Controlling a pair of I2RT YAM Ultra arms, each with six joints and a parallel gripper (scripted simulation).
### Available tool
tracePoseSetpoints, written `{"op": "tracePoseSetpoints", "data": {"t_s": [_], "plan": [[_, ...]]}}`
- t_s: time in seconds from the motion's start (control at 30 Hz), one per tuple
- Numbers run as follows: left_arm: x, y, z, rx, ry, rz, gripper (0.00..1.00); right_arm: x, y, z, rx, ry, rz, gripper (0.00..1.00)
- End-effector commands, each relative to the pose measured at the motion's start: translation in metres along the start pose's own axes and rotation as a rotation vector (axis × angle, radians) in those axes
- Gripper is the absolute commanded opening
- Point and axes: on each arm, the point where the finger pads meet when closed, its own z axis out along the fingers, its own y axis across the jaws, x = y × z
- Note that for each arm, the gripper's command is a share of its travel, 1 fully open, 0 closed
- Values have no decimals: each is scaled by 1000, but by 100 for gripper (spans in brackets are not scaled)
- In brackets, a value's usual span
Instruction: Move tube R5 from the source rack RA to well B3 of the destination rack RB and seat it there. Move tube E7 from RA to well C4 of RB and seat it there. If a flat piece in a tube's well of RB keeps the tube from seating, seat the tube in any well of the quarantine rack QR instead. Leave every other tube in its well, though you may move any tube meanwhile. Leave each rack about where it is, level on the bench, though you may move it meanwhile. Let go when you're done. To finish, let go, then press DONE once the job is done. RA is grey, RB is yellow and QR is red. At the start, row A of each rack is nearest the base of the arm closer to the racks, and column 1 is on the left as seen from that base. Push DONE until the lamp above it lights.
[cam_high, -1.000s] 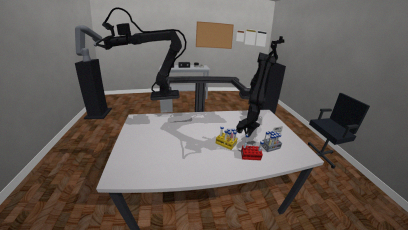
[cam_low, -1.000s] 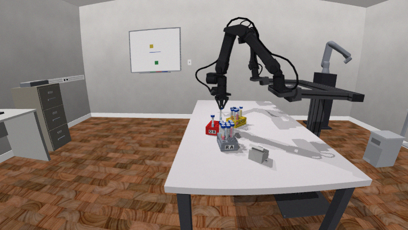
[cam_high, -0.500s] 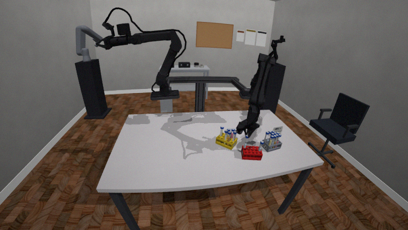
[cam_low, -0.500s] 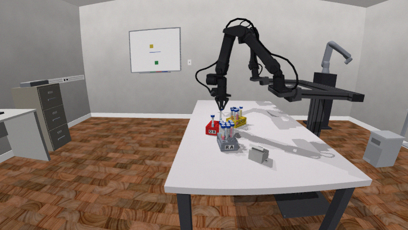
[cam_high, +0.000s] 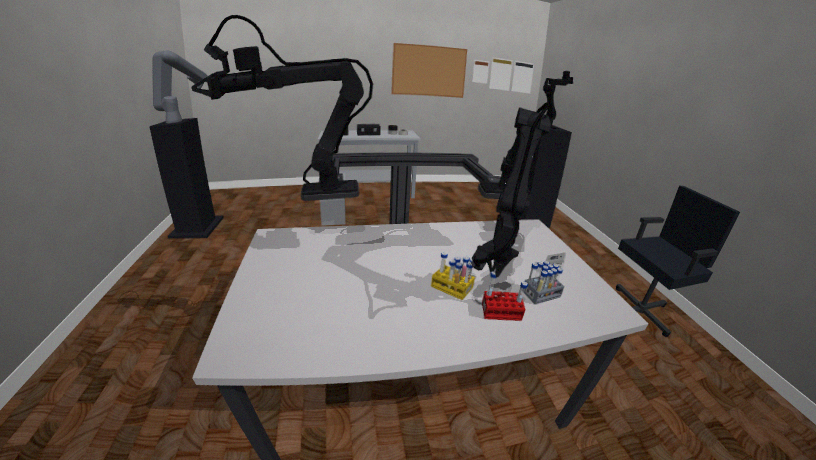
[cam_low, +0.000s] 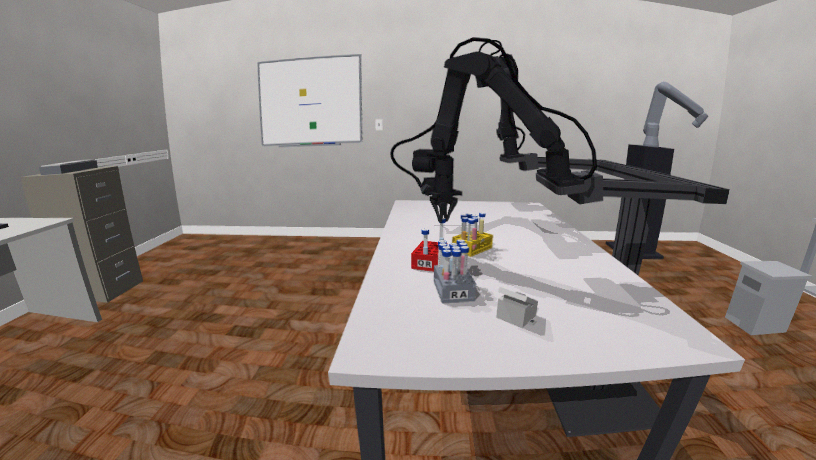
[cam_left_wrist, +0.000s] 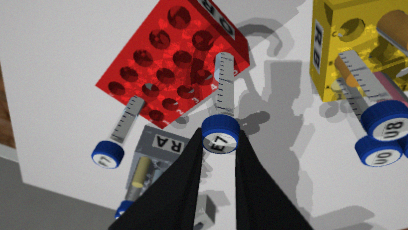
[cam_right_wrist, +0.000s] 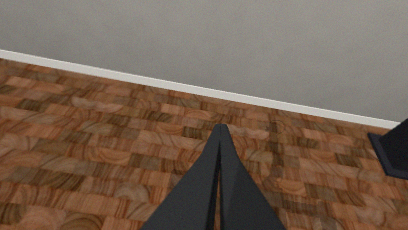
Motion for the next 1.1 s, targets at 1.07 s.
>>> {"op": "tracePoseSetpoints", "data": {"t_s": [1.07], "plan": [[-14, 6, 10, -8, -30, 4, 0, -25, -8, -12, 22, -50, 8, 0]]}}
